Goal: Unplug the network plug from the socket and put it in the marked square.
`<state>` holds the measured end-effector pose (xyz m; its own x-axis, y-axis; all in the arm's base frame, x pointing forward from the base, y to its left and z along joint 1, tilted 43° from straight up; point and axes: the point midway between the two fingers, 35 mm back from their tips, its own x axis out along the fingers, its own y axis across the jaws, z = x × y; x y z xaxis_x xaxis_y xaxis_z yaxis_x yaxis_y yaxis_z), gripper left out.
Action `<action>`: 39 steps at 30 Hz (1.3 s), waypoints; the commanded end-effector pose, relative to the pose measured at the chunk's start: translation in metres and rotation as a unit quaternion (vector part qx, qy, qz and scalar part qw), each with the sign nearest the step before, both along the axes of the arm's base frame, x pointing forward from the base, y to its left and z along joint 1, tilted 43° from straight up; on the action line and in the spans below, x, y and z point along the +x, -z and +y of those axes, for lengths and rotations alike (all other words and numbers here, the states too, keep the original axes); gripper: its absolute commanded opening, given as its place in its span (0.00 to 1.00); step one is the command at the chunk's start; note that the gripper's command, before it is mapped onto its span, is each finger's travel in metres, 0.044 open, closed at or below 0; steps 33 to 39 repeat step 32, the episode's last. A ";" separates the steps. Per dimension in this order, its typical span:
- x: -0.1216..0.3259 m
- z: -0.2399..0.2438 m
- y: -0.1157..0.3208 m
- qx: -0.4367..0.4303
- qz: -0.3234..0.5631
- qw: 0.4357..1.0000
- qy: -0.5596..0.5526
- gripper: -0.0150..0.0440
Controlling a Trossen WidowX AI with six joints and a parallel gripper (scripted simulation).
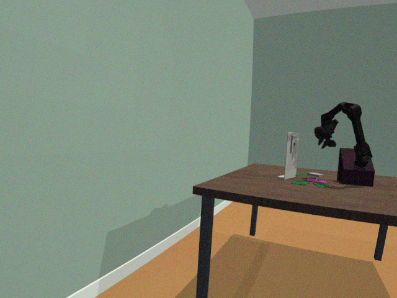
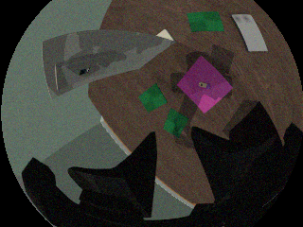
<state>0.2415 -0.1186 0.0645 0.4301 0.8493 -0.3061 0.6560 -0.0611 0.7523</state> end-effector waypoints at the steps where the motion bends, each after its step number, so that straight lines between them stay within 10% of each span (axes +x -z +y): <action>1: -0.001 -0.001 -0.002 -0.002 0.000 1.000 -0.005 0.65; 9: -0.001 -0.001 -0.002 -0.002 0.000 1.000 -0.005 1.00; 39: -0.001 -0.001 -0.002 -0.002 0.000 1.000 -0.005 1.00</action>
